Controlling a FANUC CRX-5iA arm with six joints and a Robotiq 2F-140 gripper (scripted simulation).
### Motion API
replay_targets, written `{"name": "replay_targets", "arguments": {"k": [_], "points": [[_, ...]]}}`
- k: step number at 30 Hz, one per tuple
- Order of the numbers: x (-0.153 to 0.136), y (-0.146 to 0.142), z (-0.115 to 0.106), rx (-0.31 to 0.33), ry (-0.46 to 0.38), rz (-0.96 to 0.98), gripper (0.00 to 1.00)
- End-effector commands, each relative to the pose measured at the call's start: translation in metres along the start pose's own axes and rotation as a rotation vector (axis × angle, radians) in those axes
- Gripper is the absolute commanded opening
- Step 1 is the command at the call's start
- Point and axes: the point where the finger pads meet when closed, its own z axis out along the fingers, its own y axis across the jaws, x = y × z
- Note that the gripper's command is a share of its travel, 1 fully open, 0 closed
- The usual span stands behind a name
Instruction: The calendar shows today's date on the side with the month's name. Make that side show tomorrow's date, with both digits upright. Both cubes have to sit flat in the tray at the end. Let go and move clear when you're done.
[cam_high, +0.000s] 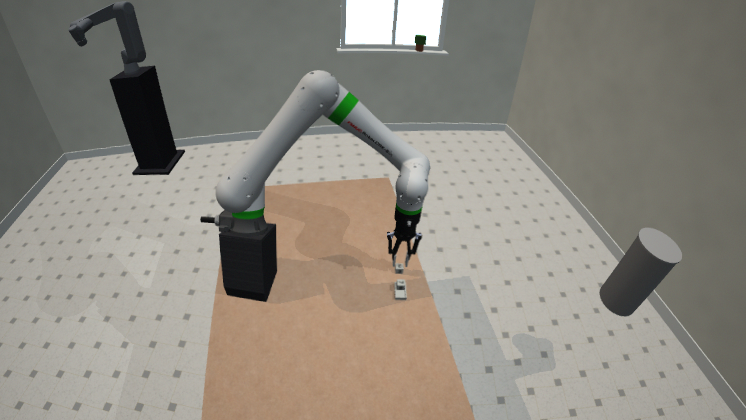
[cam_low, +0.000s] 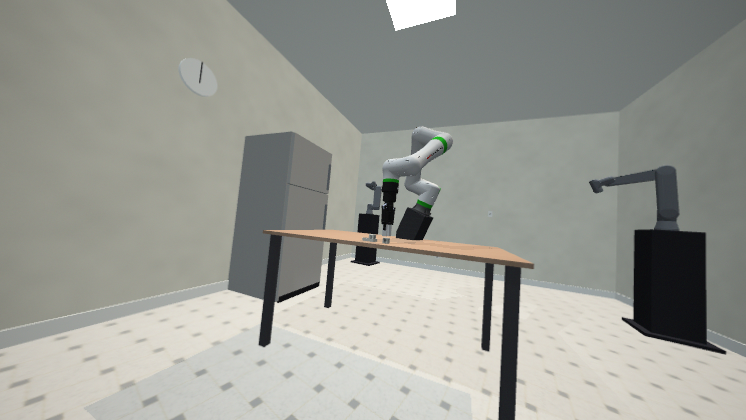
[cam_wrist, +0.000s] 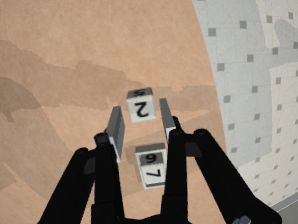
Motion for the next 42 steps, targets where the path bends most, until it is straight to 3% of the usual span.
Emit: {"name": "replay_targets", "arguments": {"k": [1,11,26,42], "points": [[0.0,0.0,0.0,0.0,0.0,0.0,0.36],[0.0,0.0,0.004,0.0,0.0,0.0,0.36],[0.0,0.0,0.027,0.0,0.0,0.0,0.36],[0.0,0.0,0.03,0.0,0.0,0.0,0.36]]}}
